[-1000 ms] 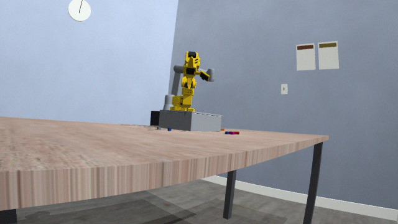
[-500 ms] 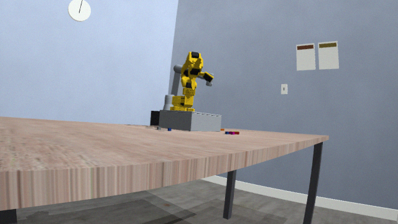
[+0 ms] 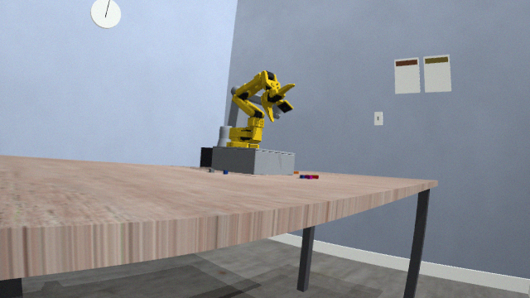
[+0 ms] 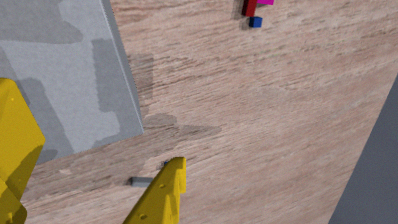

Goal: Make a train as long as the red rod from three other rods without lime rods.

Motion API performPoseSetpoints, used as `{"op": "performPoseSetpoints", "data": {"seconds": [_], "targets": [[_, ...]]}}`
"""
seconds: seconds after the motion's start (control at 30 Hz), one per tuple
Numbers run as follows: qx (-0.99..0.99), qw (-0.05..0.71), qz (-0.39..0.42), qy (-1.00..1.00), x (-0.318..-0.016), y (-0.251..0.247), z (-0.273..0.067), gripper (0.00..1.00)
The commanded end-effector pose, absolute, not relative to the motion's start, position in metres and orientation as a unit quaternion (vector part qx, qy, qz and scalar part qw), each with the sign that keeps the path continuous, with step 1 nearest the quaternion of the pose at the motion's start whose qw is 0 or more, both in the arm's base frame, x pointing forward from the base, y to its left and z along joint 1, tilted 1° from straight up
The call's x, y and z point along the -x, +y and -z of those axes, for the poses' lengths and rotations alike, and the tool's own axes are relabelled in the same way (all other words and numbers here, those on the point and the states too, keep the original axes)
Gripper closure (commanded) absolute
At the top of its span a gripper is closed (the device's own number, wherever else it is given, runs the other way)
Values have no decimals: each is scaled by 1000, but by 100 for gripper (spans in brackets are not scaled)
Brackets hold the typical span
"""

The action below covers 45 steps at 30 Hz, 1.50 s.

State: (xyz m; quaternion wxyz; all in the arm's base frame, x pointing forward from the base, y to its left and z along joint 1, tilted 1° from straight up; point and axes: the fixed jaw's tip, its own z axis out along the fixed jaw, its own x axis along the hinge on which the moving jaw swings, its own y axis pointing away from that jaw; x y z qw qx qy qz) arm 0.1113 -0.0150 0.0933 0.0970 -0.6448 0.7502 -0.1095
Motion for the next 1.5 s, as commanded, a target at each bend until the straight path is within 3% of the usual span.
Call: {"op": "performPoseSetpoints", "data": {"seconds": [0.0, 0.4, 1.47], "targets": [[692, 100, 95, 709, -111, 2, -91, 0], [777, 112, 81, 614, -107, 30, -91, 0], [784, 114, 78, 606, -107, 34, -91, 0]]}}
